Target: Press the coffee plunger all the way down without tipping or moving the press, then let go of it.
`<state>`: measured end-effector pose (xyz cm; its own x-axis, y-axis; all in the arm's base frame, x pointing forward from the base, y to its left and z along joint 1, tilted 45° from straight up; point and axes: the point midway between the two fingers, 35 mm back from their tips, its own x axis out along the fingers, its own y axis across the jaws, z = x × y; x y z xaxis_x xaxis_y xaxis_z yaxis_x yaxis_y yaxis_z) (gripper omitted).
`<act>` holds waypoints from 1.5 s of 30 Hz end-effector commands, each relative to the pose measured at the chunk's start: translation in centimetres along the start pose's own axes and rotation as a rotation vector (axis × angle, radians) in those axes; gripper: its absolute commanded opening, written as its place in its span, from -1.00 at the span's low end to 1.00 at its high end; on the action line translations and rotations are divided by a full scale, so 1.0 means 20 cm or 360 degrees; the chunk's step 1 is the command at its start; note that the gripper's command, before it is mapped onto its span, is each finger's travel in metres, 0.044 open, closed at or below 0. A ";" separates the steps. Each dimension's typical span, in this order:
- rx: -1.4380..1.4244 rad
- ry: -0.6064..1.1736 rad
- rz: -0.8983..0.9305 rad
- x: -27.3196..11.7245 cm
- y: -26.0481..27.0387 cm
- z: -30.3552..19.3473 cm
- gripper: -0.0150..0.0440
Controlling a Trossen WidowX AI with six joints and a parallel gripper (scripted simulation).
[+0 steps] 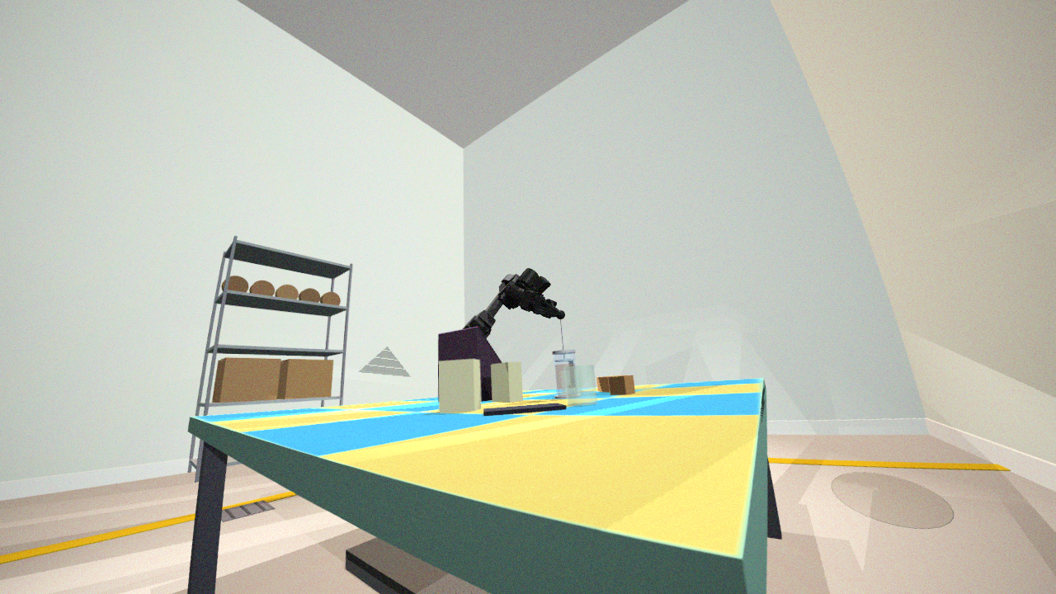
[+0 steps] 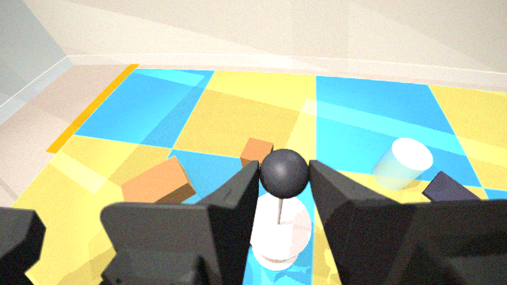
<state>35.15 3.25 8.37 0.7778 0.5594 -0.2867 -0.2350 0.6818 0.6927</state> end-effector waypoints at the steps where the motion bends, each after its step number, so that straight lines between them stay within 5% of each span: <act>1: -0.0001 -0.0008 -0.0003 0.01 0.00 0.00 -0.09; 45: 0.0003 -0.0008 -0.0004 0.25 -0.01 -0.27 -0.09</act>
<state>36.92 6.96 4.89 0.8134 0.5268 -0.2467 -0.2461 0.6959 0.6747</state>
